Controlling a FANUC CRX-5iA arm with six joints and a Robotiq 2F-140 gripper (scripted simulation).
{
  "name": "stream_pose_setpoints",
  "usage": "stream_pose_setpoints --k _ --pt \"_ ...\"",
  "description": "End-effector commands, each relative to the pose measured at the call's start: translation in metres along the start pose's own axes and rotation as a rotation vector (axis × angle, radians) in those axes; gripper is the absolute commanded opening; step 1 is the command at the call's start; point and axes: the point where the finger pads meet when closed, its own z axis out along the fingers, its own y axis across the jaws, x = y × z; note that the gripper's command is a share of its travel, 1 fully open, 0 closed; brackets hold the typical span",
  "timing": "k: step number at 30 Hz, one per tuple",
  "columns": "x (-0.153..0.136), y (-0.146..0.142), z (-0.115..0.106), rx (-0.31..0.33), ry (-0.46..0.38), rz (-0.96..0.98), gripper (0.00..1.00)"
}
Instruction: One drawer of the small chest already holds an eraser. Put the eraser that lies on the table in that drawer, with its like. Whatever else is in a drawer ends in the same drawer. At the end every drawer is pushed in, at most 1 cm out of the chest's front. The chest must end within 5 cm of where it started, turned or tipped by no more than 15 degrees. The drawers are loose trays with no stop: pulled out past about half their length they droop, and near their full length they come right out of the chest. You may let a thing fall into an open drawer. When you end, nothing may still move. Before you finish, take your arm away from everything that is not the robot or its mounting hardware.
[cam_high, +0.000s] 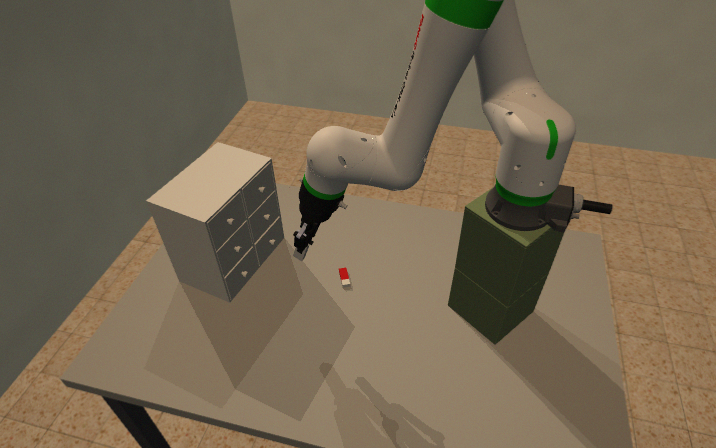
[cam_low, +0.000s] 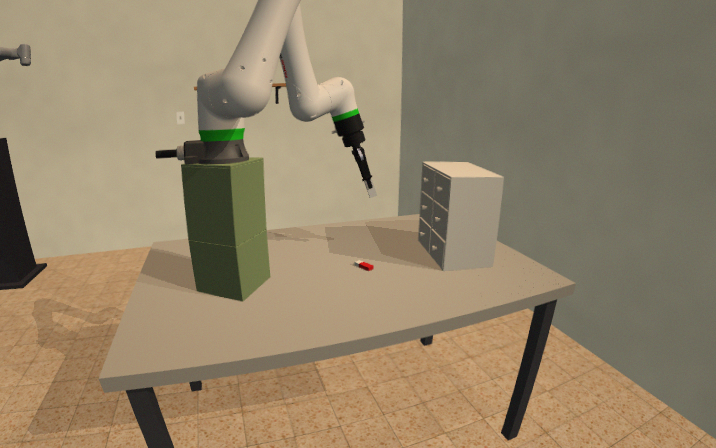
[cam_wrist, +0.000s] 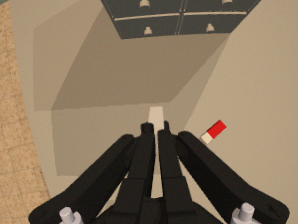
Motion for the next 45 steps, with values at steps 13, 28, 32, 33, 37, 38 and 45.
stream_pose_setpoints --k 13,28,32,33,37,38,45 --pt "-0.023 -0.008 -0.019 0.014 -0.181 -0.004 0.00" --pt "-0.031 -0.008 -0.035 0.015 -0.332 -0.005 0.00" --pt "-0.031 -0.008 -0.035 0.015 -0.334 -0.005 0.00" --pt "-0.031 -0.008 -0.035 0.015 -0.334 -0.005 0.00" --pt "-0.031 -0.008 -0.035 0.015 -0.334 -0.005 0.00" --pt "-0.031 -0.008 -0.035 0.015 -0.334 -0.005 0.00" --pt "-0.031 -0.006 -0.035 0.015 -0.334 -0.005 0.00"
